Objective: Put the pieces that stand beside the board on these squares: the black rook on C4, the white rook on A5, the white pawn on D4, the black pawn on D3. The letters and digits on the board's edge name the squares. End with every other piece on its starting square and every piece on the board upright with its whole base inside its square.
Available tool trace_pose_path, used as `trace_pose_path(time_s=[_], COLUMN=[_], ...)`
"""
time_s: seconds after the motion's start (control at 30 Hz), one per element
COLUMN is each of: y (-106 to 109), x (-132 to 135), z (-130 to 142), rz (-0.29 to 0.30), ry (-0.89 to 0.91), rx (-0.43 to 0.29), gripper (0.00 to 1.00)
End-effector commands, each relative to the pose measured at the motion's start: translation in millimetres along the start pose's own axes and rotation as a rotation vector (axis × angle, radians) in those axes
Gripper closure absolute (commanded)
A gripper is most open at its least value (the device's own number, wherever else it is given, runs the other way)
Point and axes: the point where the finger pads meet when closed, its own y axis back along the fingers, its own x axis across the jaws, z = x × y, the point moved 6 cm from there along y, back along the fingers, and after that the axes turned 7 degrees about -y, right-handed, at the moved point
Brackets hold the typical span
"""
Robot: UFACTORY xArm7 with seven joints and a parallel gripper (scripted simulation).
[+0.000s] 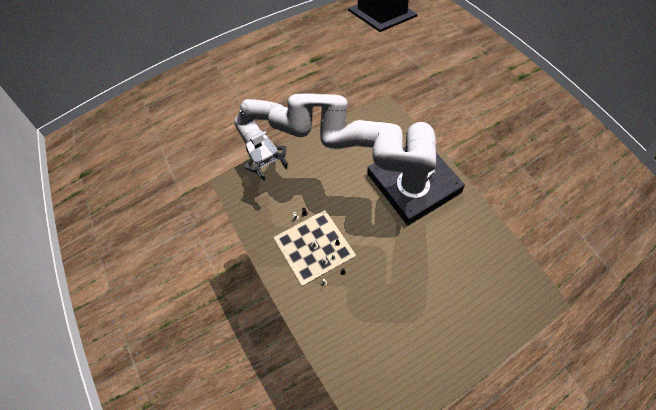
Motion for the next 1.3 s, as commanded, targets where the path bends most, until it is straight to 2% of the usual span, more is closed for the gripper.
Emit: trace_pose_path(time_s=[0.0, 0.3, 0.47, 0.53, 0.57, 0.6, 0.63, 0.73, 0.77, 0.8, 0.83, 0.9, 0.93, 1.0, 1.03, 1.1, 1.13, 1.2, 1.23, 1.27], y=[-2, -8, -16, -16, -19, -19, -23, -23, -28, -28, -33, -33, -39, -39, -45, -45, -52, -52, -60, -60], x=[-1, -7, -13, -13, -15, -15, -18, -18, -21, -21, -24, -24, -27, -27, -30, -30, -33, -33, -36, -36], z=[-3, -7, -11, -11, -13, -13, -15, -15, -17, -17, -20, -20, -22, -22, -25, -25, -29, -29, -32, -32], rz=[0.032, 0.083, 0.154, 0.154, 0.183, 0.183, 0.215, 0.215, 0.25, 0.25, 0.29, 0.29, 0.333, 0.333, 0.38, 0.38, 0.431, 0.431, 0.486, 0.486], ry=[-0.033, -0.076, -0.148, -0.148, -0.176, -0.176, -0.21, -0.21, -0.244, -0.244, -0.284, -0.284, -0.327, -0.327, -0.375, -0.375, -0.425, -0.425, -0.482, -0.482], rx=[-0.03, -0.07, -0.127, -0.127, -0.15, -0.15, -0.177, -0.177, -0.203, -0.203, -0.236, -0.236, -0.27, -0.27, -0.308, -0.308, -0.348, -0.348, -0.393, -0.393], gripper=[0.0, 0.0, 0.0, 0.0, 0.0, 0.0, 0.0, 0.0, 0.0, 0.0, 0.0, 0.0, 0.0, 0.0, 0.0, 0.0, 0.0, 0.0, 0.0, 0.0])
